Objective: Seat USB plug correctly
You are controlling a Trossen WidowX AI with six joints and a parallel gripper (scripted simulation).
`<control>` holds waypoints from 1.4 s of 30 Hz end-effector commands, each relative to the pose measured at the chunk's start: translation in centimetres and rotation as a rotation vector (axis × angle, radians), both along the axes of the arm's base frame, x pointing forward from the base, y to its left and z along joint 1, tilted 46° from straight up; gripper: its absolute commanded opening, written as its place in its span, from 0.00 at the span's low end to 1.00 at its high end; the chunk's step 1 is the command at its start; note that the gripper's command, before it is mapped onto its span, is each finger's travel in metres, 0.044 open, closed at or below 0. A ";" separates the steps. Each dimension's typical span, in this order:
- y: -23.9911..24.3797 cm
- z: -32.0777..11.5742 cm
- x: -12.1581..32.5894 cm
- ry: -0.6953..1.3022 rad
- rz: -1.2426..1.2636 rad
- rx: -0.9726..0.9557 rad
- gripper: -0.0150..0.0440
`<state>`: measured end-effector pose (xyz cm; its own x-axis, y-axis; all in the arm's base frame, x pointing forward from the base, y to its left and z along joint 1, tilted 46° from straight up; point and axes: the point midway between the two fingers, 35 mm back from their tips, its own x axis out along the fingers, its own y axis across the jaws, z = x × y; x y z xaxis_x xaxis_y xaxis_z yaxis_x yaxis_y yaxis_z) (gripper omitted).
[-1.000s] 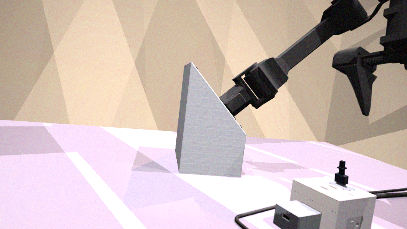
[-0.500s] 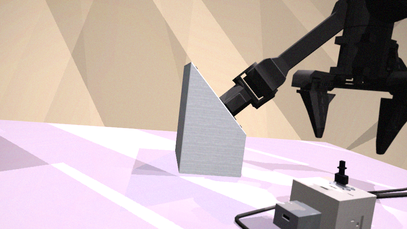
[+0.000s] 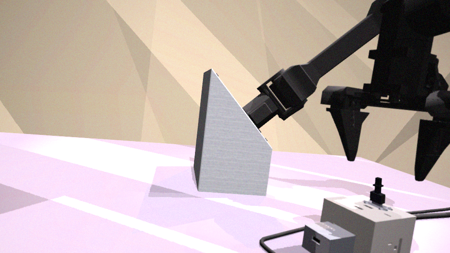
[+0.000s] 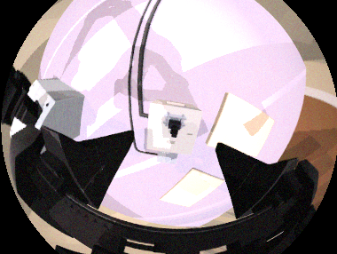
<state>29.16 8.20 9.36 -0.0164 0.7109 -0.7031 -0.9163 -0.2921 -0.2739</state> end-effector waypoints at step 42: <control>1.2 -1.1 -0.1 0.002 0.002 0.001 0.25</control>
<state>29.04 9.37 8.20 -0.0191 0.7116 -0.7023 -0.9167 -0.2929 -0.2719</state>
